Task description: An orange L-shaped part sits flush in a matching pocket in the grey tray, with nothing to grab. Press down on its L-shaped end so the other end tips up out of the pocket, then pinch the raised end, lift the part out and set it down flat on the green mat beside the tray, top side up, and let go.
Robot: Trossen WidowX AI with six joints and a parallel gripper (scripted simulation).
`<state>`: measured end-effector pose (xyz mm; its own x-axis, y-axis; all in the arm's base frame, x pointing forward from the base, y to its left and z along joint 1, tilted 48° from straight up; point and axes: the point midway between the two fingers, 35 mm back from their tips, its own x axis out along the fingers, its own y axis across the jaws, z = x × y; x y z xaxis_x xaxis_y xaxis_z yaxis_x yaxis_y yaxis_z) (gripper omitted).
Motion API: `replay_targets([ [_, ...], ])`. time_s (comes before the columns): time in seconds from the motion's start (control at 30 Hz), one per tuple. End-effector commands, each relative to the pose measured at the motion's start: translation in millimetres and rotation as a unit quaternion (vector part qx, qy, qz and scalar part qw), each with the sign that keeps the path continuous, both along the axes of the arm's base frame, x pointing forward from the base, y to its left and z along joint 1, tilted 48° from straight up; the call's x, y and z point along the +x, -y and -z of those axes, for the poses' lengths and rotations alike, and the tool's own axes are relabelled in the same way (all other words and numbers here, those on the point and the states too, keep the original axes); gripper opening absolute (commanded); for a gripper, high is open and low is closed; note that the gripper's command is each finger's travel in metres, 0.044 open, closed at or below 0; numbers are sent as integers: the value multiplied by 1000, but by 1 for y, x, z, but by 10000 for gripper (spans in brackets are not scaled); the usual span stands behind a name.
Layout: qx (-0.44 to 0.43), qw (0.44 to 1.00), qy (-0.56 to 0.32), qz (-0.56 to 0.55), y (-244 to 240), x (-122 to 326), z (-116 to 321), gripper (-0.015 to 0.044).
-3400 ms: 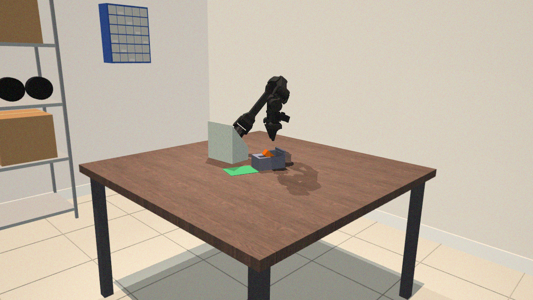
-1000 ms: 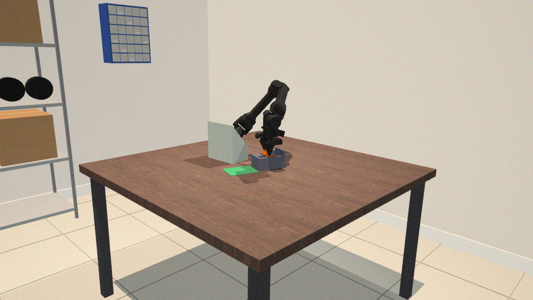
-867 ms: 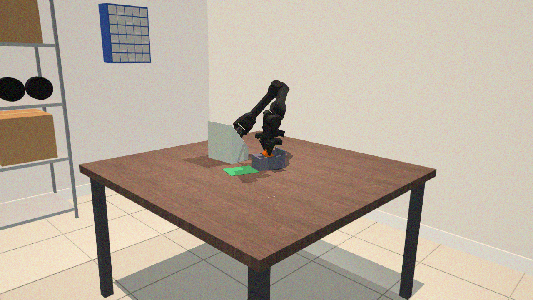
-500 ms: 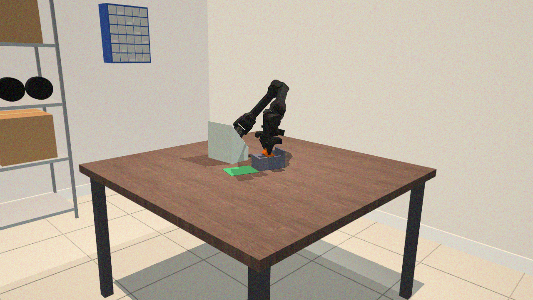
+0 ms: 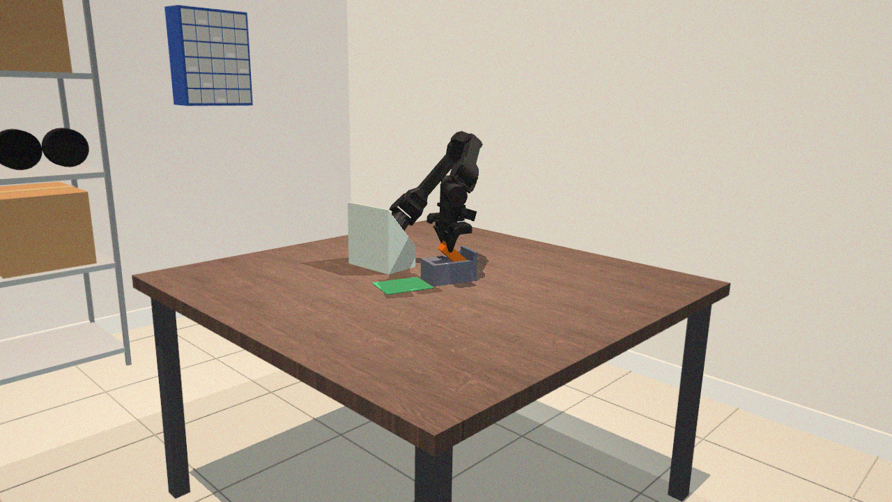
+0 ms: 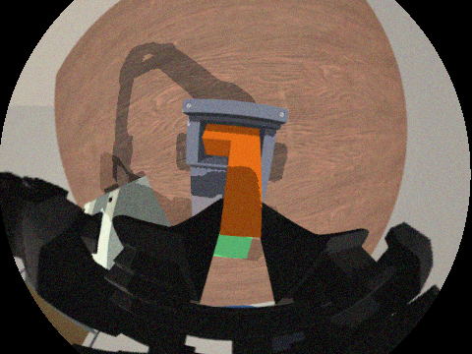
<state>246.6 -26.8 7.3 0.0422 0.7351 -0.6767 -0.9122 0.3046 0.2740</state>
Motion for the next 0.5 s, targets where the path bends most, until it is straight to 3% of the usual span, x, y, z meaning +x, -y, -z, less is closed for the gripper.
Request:
replay_targets([
  [0.0, 0, 1000, 5, 3, 7, 1, -8, 0],
  [0.47, 0, 1000, 4, 3, 23, 0, -22, 0],
])
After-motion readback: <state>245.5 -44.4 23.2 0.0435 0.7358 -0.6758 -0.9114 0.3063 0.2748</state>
